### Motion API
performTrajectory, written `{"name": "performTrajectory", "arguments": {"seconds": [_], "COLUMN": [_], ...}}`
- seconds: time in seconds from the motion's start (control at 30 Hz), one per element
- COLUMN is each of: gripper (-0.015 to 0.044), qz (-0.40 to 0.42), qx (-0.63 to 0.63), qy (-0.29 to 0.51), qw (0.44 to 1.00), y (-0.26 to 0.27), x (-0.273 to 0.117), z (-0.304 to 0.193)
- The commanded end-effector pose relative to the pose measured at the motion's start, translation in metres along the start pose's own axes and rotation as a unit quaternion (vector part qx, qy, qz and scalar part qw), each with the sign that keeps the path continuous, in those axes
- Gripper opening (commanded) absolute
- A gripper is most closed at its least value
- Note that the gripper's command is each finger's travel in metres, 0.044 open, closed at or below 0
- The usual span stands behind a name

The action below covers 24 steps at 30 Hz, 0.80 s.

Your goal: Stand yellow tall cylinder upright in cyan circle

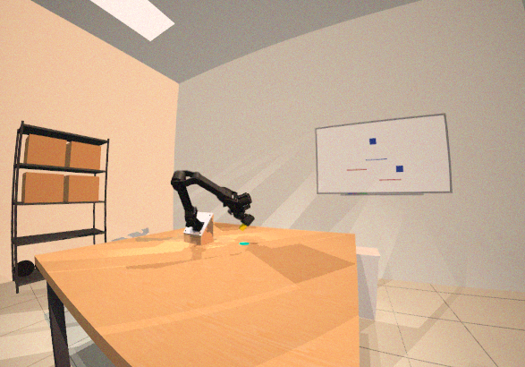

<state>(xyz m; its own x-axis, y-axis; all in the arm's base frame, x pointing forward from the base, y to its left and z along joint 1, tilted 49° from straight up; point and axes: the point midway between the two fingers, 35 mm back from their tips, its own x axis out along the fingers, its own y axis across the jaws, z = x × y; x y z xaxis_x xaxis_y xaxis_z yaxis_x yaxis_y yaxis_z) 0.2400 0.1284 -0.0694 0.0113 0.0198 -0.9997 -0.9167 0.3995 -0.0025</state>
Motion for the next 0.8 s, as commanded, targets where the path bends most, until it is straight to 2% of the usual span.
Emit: {"name": "performTrajectory", "arguments": {"seconds": [0.0,0.77], "gripper": [0.0105,0.0105], "qz": [0.002,-0.007], "qx": [-0.005,-0.027], "qy": [-0.015,-0.099], "qw": [1.000,0.995], "y": [0.0015,0.0001], "x": [-0.0014,-0.0075], "z": [0.0001,-0.0006]}}
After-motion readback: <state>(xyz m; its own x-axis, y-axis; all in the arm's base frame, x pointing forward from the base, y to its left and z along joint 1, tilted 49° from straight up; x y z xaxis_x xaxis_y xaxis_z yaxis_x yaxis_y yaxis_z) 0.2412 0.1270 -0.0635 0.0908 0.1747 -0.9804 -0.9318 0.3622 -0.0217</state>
